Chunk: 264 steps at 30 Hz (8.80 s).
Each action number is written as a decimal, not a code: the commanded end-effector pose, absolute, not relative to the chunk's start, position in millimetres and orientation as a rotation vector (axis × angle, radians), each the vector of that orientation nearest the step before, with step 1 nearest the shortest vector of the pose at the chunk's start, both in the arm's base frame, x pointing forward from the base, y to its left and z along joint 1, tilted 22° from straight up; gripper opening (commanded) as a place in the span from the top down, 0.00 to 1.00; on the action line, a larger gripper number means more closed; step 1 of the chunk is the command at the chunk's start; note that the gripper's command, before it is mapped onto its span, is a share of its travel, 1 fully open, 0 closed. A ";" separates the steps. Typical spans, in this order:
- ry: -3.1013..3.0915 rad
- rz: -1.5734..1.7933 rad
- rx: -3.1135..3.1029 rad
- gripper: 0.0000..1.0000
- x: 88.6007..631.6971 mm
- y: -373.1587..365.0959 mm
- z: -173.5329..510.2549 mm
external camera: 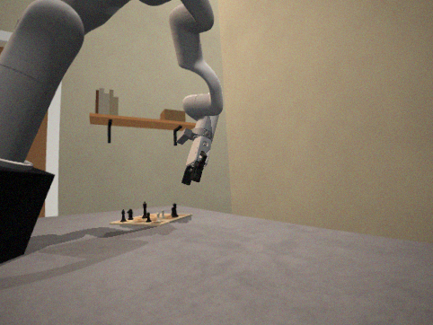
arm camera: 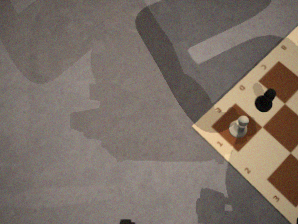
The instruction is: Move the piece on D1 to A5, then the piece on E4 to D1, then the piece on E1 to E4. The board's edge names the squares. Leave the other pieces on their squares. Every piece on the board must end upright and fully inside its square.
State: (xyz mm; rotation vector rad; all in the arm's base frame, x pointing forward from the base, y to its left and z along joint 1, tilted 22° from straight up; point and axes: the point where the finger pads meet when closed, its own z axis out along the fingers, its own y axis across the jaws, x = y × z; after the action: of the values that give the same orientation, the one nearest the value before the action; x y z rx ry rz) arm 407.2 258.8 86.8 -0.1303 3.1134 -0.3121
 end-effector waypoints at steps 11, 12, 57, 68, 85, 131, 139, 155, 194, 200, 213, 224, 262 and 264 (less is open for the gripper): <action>2.807 -0.361 -0.716 0.00 338.6 295.8 69.3; 2.807 -0.361 -0.716 0.00 338.6 295.8 69.3; 2.576 -0.319 -1.138 0.00 270.7 316.4 50.7; 2.578 -0.320 -1.139 0.65 285.4 312.9 9.5; 2.578 -0.320 -1.139 0.65 285.4 312.9 9.5; 2.578 -0.320 -1.139 0.65 293.9 311.0 -12.6; 2.578 -0.320 -1.139 0.65 298.5 310.0 -24.6; 2.578 -0.320 -1.139 0.65 303.7 308.9 -38.1; 2.578 -0.320 -1.139 0.65 304.2 308.8 -39.5; 2.578 -0.320 -1.139 0.65 304.2 308.8 -39.5; 2.578 -0.320 -1.139 0.65 304.6 310.1 -39.5; 2.578 -0.320 -1.139 0.65 304.7 310.3 -39.4; 2.578 -0.320 -1.139 0.65 306.6 309.9 -44.2; 2.578 -0.320 -1.139 0.65 307.7 309.6 -47.2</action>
State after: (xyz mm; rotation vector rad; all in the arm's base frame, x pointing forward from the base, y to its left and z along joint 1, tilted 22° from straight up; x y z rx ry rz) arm 305.8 308.5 -43.5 -1.1383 2.5804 -0.3240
